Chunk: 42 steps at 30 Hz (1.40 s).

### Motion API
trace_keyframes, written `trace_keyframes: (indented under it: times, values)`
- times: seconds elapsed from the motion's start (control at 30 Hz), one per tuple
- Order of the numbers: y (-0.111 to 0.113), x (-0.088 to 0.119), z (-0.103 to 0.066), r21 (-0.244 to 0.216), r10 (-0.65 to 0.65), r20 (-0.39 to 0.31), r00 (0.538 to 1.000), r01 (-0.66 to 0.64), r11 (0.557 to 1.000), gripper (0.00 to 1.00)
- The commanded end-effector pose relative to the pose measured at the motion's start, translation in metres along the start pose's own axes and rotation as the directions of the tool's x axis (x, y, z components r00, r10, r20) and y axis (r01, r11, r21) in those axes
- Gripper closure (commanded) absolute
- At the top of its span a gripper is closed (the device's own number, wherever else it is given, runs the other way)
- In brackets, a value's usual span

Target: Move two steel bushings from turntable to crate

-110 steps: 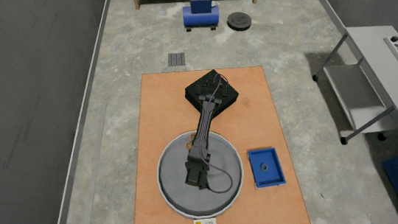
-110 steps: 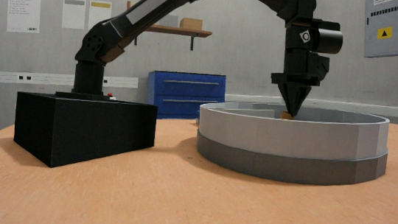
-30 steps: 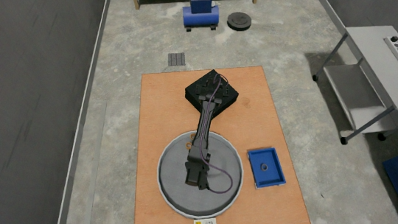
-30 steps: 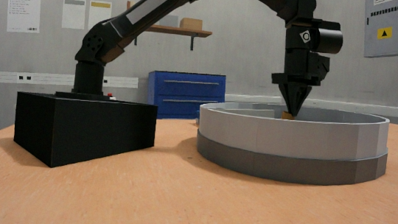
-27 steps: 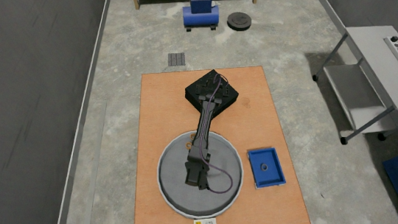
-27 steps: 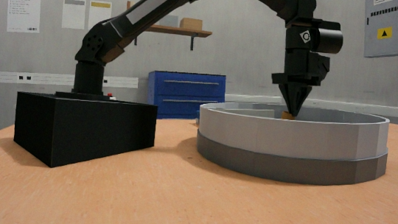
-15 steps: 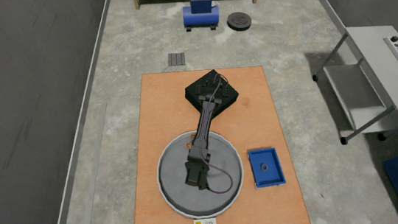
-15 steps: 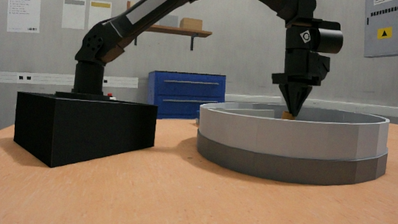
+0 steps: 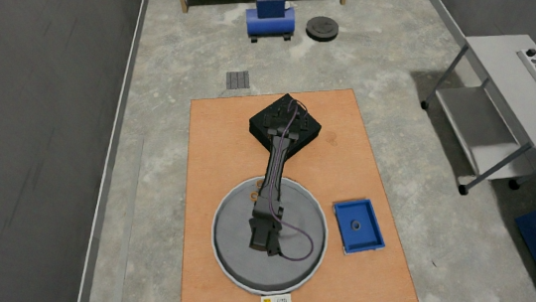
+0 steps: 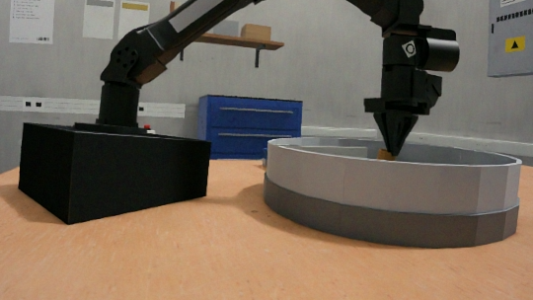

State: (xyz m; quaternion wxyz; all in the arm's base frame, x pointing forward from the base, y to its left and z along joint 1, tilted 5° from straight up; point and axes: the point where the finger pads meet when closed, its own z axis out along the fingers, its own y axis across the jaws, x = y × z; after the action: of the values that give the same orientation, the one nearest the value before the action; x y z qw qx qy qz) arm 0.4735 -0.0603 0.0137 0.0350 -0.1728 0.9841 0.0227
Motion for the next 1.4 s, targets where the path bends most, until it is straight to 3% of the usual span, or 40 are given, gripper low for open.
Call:
trace_keyframes:
  times: [0.0,0.47,0.63,0.93,1.37]
  values:
    - [0.003,-0.008,0.003,0.005,-0.007,0.011,1.0,0.006,1.0,1.0]
    - [0.003,-0.008,0.003,0.005,-0.006,0.011,1.0,0.006,1.0,1.0]
    - [0.007,0.001,0.012,-0.009,-0.004,-0.014,1.0,0.004,1.0,1.0]
    - [0.006,-0.004,0.001,0.006,-0.006,0.014,1.0,0.006,1.0,1.0]
    - [0.006,-0.002,0.001,0.001,-0.004,0.012,1.0,0.004,1.0,1.0]
